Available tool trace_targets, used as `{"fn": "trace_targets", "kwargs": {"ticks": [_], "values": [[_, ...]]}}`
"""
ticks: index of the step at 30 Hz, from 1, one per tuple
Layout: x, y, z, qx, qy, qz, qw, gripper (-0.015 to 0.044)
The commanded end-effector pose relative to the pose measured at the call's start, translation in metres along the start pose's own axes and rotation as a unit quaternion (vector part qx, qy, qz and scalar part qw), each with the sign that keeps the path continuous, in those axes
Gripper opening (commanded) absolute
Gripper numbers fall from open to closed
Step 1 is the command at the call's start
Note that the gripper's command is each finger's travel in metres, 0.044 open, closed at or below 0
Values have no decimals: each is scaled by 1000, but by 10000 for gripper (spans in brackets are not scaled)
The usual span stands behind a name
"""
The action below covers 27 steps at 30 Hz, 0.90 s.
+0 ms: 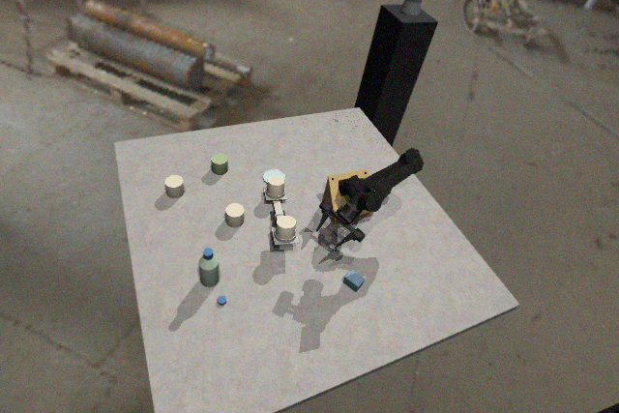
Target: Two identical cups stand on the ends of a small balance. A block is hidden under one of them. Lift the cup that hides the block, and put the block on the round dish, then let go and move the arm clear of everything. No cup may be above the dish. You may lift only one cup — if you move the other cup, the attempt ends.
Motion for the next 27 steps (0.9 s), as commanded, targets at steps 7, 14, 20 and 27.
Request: {"fn": "trace_targets", "kwargs": {"ticks": [7,14,20,27], "values": [[0,13,-2,37,-13,-59,997,440],[-1,30,-4,85,-23,-139,986,440],[-1,45,-3,124,-27,-210,969,440],[-1,60,-1,165,-25,-288,943,440]]}}
Point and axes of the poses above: the point midway between the two fingers, 35 mm back from their tips, its own z axis back along the fingers, its own y axis across the jaws, x = y × z, the point moved 4 cm from there along z, back along the fingers, and after that the axes turned 14 degrees about -z, right-handed, at the moved point
